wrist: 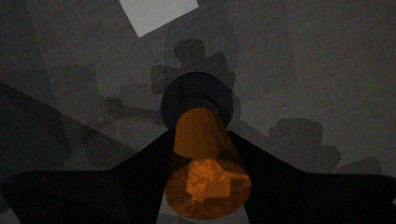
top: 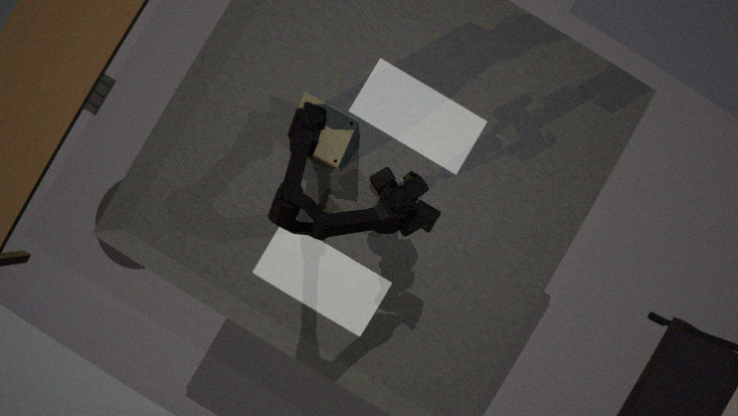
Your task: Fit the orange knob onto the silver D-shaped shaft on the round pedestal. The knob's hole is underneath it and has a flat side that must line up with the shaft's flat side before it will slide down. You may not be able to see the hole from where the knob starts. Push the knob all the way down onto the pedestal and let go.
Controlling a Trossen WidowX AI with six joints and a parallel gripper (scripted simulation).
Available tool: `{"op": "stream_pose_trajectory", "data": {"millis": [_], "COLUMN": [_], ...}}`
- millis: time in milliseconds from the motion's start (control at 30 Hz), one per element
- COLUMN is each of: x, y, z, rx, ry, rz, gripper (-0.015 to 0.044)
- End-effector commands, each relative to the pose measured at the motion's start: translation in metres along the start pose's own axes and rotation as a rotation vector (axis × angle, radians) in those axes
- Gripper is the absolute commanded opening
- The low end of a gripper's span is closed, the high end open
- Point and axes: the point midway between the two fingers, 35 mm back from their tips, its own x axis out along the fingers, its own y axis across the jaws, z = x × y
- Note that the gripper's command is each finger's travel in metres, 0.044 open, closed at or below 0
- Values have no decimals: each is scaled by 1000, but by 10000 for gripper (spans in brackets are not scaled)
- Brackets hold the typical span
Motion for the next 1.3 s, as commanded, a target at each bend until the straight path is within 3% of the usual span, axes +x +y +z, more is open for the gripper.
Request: {"op": "stream_pose_trajectory", "data": {"millis": [0, 167, 1067, 1267], "x": [-2, -1, -2, -2], "y": [-1, -2, -1, -2], "z": [1, 0, -2, -1], "rx": [50, 205, 214, 404], "ry": [-3, -3, -3, -4], "rz": [-4, -4, -4, -3], "gripper": [0, 0, 0, 0]}}
